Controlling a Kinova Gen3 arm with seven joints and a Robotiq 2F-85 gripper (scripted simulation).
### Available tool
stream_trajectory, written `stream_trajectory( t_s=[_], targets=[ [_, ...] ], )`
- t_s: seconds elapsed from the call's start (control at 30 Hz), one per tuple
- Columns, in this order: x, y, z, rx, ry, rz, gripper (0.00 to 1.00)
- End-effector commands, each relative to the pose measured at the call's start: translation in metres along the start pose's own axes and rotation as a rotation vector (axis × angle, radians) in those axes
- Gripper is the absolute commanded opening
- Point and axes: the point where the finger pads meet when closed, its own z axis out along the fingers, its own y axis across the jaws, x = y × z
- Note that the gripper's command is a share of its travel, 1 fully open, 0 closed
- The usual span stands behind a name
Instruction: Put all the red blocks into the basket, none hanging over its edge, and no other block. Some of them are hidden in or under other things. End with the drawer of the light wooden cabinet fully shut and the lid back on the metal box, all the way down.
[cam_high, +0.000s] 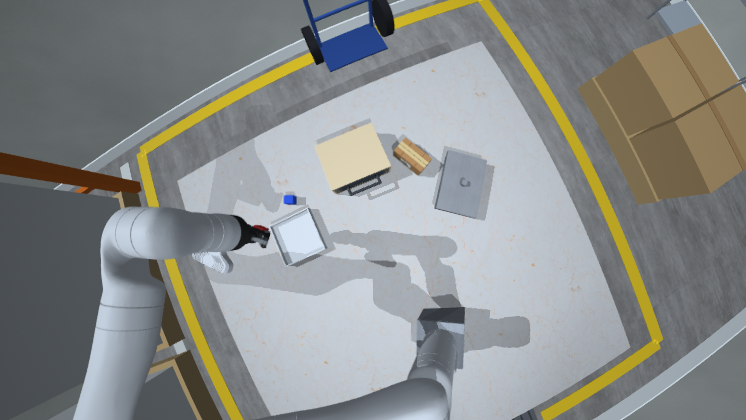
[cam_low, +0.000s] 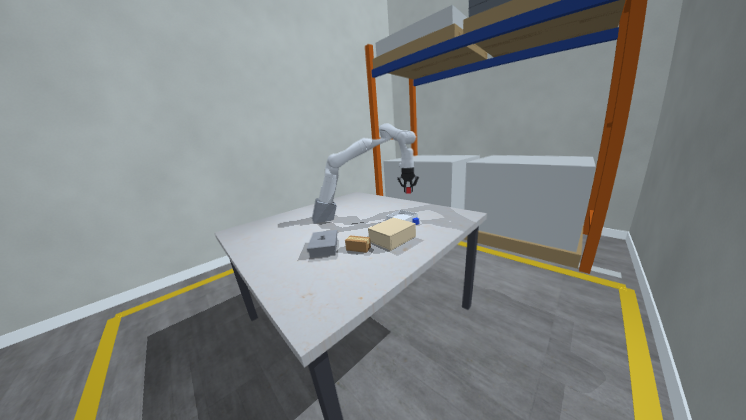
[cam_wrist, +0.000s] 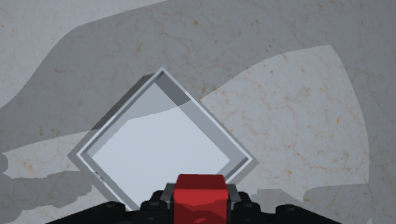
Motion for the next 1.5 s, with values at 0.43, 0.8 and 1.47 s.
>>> stream_trajectory(
  t_s=[0.43, 0.8, 1.47],
  targets=[
    [0.000, 0.000, 0.000, -0.002, 0.000, 0.001, 0.10],
    [0.000, 0.000, 0.006, -0.002, 0.000, 0.001, 0.10],
    [0.000, 0.001, 0.028, -0.002, 0.000, 0.001, 0.10]
  ],
)
